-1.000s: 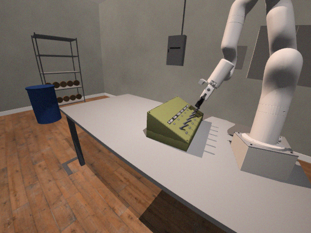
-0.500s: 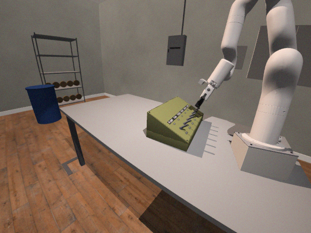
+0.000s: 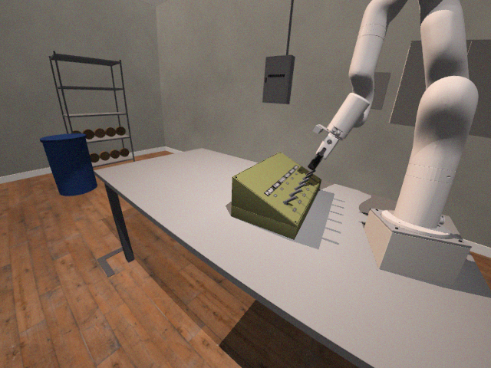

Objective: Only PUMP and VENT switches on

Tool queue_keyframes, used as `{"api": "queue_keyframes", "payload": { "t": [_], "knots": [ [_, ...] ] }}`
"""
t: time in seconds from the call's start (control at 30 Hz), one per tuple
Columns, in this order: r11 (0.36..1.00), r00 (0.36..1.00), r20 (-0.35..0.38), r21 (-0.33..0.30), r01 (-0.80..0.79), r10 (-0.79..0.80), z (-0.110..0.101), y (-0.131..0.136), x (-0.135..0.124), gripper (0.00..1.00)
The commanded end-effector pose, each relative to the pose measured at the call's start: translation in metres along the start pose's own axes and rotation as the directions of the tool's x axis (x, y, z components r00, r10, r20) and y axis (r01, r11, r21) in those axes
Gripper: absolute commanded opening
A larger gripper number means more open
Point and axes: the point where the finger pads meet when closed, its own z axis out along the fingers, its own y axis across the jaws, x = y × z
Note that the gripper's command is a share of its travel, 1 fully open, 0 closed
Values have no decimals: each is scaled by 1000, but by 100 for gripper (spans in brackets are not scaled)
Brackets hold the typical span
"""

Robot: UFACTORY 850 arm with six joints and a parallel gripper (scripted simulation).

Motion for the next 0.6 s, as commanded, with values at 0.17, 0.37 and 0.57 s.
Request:
{"api": "queue_keyframes", "payload": {
  "t": [0.17,0.37,0.57],
  "knots": [
    [1000,1000,-1,-1,0,0,0,8,1,100],
    [1000,1000,-1,-1,0,0,0,27,1,100],
    [1000,1000,-1,-1,0,0,0,42,1,100]
  ]
}}
